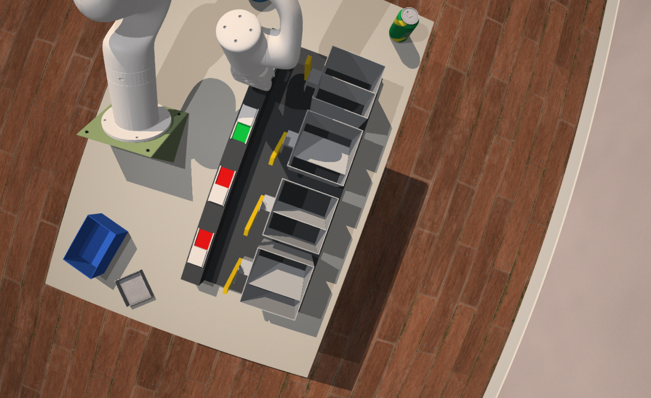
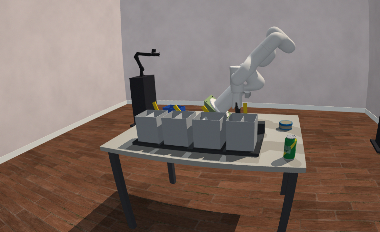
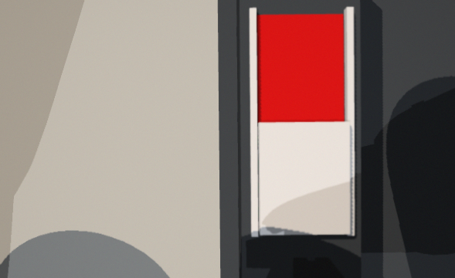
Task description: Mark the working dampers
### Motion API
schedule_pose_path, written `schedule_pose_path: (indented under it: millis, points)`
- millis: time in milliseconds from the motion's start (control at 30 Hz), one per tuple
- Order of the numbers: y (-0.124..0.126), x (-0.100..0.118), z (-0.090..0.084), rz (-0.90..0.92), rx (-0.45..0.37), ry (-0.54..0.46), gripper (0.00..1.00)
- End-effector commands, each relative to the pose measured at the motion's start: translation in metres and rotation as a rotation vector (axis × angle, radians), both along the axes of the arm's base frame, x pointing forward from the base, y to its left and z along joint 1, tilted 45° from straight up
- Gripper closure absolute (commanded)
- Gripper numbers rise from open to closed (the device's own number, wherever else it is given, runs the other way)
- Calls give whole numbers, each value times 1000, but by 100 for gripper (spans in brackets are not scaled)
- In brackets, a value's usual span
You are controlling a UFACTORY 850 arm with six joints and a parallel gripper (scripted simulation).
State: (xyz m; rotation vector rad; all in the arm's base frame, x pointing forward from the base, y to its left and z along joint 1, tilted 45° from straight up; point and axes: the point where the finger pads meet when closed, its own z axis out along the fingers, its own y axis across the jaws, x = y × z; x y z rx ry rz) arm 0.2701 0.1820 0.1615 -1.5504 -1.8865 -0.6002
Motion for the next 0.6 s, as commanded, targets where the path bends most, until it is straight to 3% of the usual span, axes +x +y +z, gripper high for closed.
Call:
schedule_pose_path:
  millis: [0, 567]
  points:
    - [2, 0, -1, -1, 0, -1, 100]
    - [3, 0, -3, -1, 0, -1, 100]
